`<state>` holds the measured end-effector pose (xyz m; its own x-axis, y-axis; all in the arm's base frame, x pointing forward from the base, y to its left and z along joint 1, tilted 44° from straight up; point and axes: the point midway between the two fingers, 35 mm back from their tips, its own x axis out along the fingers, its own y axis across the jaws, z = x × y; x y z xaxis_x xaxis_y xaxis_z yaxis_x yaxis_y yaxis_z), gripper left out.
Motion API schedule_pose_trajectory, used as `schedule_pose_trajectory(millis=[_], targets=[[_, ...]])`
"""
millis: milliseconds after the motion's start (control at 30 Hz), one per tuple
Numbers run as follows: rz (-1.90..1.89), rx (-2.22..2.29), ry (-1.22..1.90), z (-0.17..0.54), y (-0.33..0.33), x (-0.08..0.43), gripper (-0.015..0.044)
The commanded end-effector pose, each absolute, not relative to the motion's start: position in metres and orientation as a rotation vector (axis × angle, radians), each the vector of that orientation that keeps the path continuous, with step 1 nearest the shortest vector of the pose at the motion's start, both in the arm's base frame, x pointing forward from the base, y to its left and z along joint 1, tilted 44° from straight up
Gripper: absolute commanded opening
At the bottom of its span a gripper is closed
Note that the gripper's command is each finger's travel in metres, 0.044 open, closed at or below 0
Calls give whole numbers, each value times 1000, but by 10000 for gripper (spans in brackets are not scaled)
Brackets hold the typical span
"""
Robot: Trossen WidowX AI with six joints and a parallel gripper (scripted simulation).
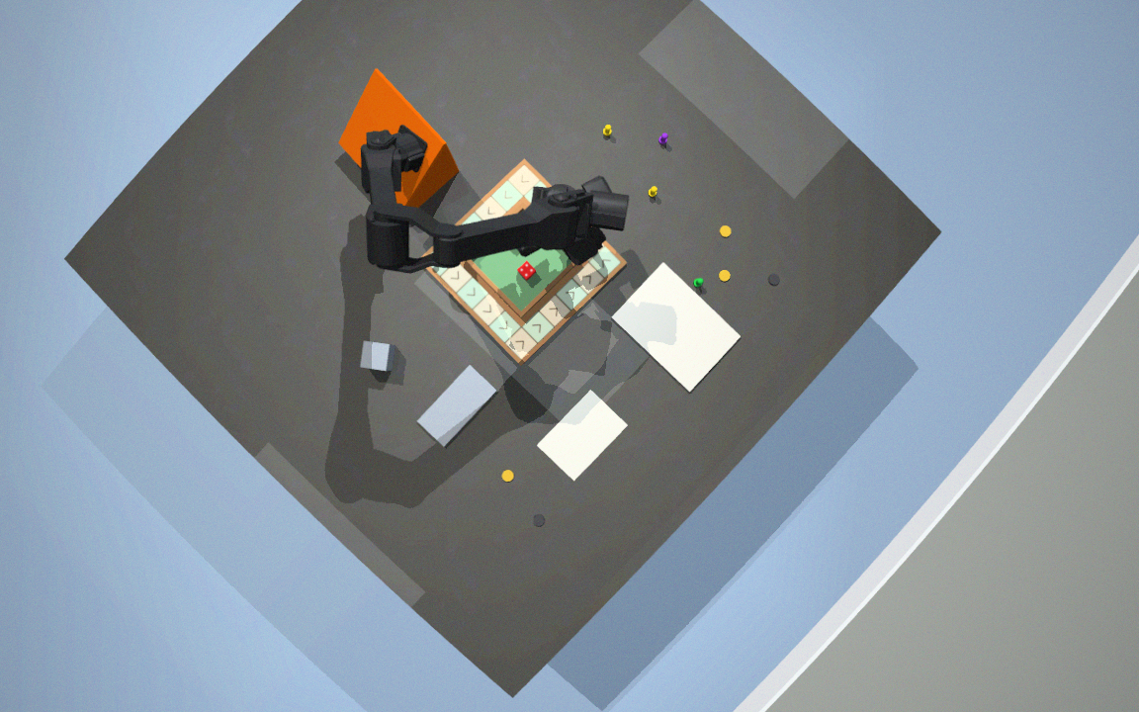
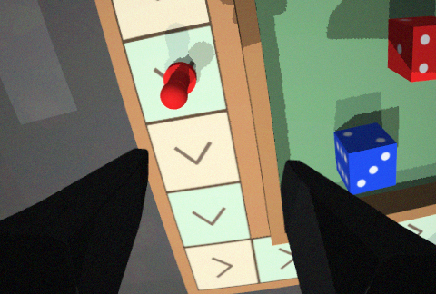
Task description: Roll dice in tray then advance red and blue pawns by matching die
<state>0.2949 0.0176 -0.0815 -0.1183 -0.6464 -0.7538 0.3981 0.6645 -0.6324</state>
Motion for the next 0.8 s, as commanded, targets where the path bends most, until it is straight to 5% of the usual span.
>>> schedule_pose_trajectory(millis=[0,767], targets=[[-1204,82,1185,-106,21,305,200],[-1204,82,1185,-117,8,302,200]])
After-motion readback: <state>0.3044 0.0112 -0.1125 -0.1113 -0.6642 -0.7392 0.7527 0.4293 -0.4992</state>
